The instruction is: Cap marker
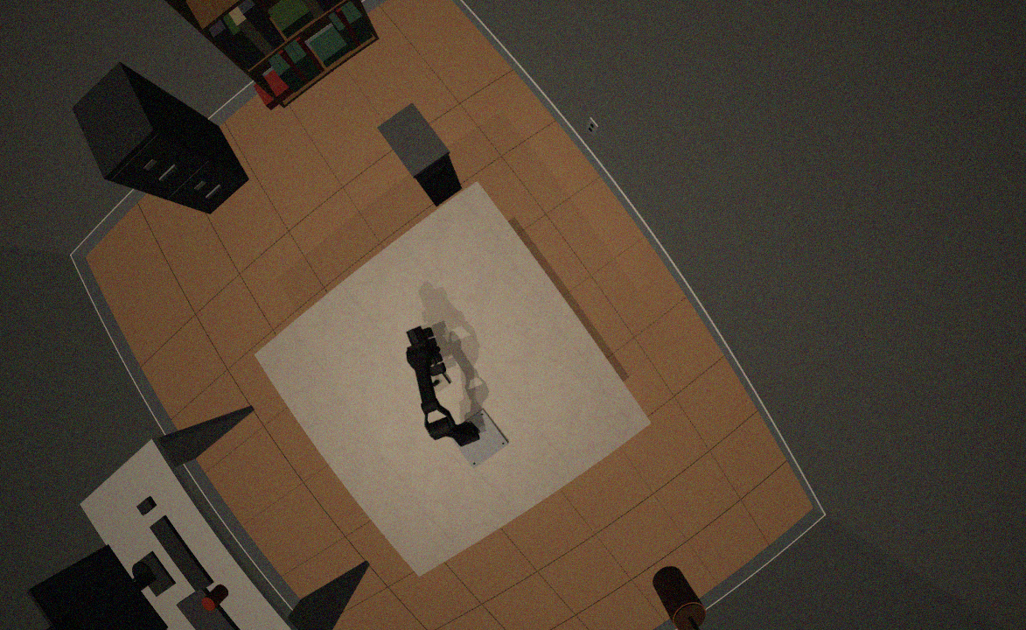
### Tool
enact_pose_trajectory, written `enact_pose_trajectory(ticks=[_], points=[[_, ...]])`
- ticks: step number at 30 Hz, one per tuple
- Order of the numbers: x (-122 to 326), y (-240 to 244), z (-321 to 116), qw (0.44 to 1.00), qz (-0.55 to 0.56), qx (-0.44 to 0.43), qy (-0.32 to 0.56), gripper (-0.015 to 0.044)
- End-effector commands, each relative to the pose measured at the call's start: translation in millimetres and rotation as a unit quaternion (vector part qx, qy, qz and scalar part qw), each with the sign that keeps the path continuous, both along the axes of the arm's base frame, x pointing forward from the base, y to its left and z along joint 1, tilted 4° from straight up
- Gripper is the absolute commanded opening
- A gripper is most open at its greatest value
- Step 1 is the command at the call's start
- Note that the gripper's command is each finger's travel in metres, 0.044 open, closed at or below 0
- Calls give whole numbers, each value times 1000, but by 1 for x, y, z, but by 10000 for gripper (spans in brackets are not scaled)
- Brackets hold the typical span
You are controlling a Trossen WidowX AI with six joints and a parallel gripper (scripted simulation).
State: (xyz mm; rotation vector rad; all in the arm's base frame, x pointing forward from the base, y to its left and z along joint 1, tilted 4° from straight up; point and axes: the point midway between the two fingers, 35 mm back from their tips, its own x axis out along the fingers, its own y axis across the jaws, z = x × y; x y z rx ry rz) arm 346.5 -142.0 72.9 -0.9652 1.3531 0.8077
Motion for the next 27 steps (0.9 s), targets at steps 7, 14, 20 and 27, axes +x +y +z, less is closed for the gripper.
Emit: enact_pose_trajectory(ticks=[7, 14, 20, 27], points=[[0, 1, 27, 1000, 3, 1, -4, 0], [-2, 2, 46, 1000, 3, 1, -4, 0], [-4, 4, 55, 1000, 3, 1, -4, 0], [-17, 20, 65, 1000, 3, 2, -4, 0]])
